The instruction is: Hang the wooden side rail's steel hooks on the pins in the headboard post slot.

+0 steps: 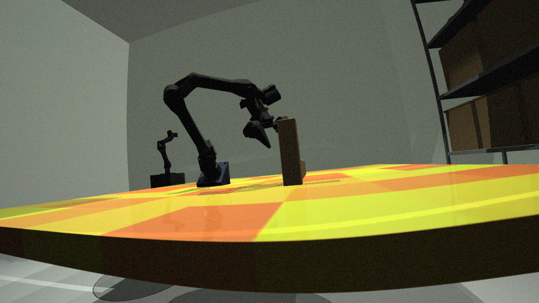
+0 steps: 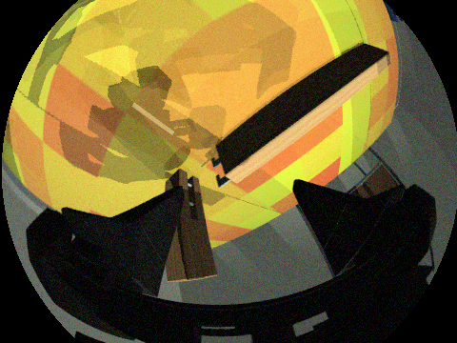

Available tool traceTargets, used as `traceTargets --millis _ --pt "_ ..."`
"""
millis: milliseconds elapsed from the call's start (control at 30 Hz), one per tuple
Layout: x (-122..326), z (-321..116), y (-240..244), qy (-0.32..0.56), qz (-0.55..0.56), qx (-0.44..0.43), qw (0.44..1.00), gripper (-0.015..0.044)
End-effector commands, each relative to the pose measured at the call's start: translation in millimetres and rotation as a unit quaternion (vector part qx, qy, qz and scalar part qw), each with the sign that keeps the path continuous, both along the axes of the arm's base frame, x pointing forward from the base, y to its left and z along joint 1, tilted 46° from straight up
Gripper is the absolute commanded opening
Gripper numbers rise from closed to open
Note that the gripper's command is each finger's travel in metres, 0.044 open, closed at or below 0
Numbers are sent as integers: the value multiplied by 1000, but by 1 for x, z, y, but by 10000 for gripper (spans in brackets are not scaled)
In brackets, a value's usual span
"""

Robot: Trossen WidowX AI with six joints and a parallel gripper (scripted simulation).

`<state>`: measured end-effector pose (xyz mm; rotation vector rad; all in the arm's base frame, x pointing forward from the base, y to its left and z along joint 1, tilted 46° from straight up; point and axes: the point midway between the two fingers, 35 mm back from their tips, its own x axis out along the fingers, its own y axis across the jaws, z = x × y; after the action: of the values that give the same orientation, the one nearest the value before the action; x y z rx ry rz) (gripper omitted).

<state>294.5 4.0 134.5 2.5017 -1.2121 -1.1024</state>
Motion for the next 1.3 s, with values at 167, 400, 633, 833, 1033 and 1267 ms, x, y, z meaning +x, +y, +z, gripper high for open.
traceTargets --millis 167,400,633,833,1033,1267 --pt "-20 43 -35 46 25 -146 988 440" --pt "-20 43 -35 46 25 -146 988 440" --pt "-20 43 -35 46 25 -146 988 440" --pt "-20 43 -35 46 25 -146 988 440" --pt "-17 41 -34 -84 -46 -97 991 440" --pt "-11 37 -32 -343 -171 14 924 440"
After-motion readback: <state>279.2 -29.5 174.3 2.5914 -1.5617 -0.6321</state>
